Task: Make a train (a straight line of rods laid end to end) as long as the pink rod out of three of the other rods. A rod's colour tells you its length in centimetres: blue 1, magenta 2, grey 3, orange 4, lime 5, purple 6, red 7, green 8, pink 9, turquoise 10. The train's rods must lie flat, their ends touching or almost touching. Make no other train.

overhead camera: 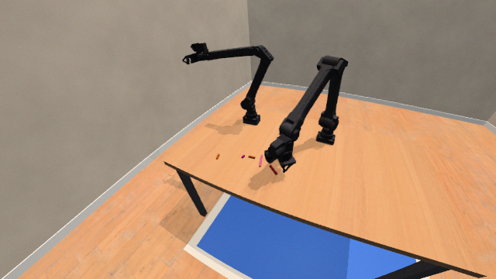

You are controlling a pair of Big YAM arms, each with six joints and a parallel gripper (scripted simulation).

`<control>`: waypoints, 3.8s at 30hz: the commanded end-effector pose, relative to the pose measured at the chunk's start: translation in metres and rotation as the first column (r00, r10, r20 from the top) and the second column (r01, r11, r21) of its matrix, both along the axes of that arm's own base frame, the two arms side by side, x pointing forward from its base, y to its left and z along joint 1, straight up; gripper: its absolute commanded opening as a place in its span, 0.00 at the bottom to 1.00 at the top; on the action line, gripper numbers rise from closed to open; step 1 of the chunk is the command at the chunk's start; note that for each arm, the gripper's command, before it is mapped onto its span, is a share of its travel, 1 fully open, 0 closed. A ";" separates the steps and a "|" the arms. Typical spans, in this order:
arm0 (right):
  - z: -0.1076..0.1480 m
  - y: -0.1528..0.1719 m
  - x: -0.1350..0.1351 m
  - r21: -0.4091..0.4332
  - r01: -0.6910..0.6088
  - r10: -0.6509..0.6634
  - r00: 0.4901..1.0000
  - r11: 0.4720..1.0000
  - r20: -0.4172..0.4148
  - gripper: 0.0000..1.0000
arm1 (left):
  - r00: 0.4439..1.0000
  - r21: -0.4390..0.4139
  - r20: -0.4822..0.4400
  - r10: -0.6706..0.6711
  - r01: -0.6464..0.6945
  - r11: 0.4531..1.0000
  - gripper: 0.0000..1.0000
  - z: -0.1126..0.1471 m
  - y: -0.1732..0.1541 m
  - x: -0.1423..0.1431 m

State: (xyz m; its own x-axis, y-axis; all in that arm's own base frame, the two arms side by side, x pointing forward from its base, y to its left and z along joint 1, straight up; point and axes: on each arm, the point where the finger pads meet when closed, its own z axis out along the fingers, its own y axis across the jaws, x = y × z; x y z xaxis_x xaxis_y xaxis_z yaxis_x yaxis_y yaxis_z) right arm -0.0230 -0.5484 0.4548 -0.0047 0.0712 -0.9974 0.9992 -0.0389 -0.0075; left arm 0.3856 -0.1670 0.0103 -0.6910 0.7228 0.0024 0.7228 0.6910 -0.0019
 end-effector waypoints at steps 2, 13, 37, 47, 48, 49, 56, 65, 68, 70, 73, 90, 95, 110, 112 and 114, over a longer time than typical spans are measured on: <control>0.046 0.004 -0.004 -0.071 0.009 -0.009 1.000 0.997 0.005 1.00 | 0.999 -0.016 0.044 0.000 0.001 1.000 0.23 0.013 0.002 0.011; 0.046 0.004 -0.004 -0.071 0.009 -0.009 1.000 0.997 0.005 1.00 | 0.999 -0.017 0.047 -0.004 0.005 1.000 0.23 0.016 0.001 0.011; 0.046 0.004 -0.004 -0.071 0.009 -0.009 1.000 0.997 0.005 1.00 | 0.999 -0.017 0.047 -0.004 0.005 1.000 0.23 0.016 0.001 0.011; 0.046 0.004 -0.004 -0.071 0.009 -0.009 1.000 0.997 0.005 1.00 | 0.999 -0.018 0.048 -0.004 0.005 1.000 0.23 0.016 0.000 0.011; 0.046 0.004 -0.004 -0.071 0.009 -0.009 1.000 0.997 0.005 1.00 | 0.999 -0.018 0.048 -0.004 0.005 1.000 0.23 0.016 0.000 0.011; 0.046 0.004 -0.004 -0.071 0.009 -0.009 1.000 0.997 0.005 1.00 | 0.999 -0.018 0.049 -0.004 0.005 1.000 0.23 0.017 0.000 0.012; 0.046 0.004 -0.004 -0.071 0.009 -0.009 1.000 0.997 0.005 1.00 | 0.998 -0.024 0.061 -0.003 0.005 1.000 0.23 0.022 -0.004 0.019; 0.046 0.004 -0.004 -0.071 0.009 -0.009 1.000 0.997 0.005 1.00 | 0.998 -0.025 0.063 -0.003 0.005 1.000 0.23 0.022 -0.005 0.020; 0.046 0.004 -0.004 -0.071 0.009 -0.009 1.000 0.997 0.005 1.00 | 0.998 -0.025 0.063 -0.003 0.005 1.000 0.23 0.022 -0.005 0.020; 0.046 0.004 -0.004 -0.071 0.009 -0.009 1.000 0.997 0.005 1.00 | 0.998 -0.025 0.063 -0.003 0.005 1.000 0.23 0.022 -0.005 0.020; 0.046 0.004 -0.004 -0.071 0.009 -0.009 1.000 0.997 0.005 1.00 | 0.998 -0.025 0.063 -0.003 0.005 1.000 0.23 0.022 -0.005 0.020; 0.046 0.004 -0.004 -0.071 0.009 -0.009 1.000 0.997 0.005 1.00 | 0.998 -0.025 0.063 -0.003 0.005 1.000 0.23 0.022 -0.005 0.020; 0.046 0.004 -0.004 -0.071 0.009 -0.009 1.000 0.997 0.005 1.00 | 0.998 -0.025 0.063 -0.003 0.005 1.000 0.23 0.022 -0.005 0.020; 0.046 0.004 -0.004 -0.071 0.009 -0.009 1.000 0.997 0.005 1.00 | 0.999 -0.021 0.054 -0.004 0.005 1.000 0.23 0.019 -0.006 0.020; 0.046 0.004 -0.004 -0.071 0.009 -0.009 1.000 0.997 0.005 1.00 | 0.999 -0.021 0.054 -0.004 0.005 1.000 0.23 0.019 -0.006 0.020; 0.046 0.004 -0.004 -0.071 0.009 -0.009 1.000 0.997 0.005 1.00 | 0.999 -0.021 0.054 -0.004 0.005 1.000 0.23 0.019 -0.006 0.020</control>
State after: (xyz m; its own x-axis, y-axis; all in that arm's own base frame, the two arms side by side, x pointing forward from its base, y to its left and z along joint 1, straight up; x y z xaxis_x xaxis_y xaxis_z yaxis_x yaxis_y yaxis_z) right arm -0.0230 -0.5484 0.4548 -0.0047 0.0712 -0.9974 0.9992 -0.0389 -0.0075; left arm 0.3843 -0.1641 0.0097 -0.6918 0.7221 0.0029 0.7221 0.6918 -0.0021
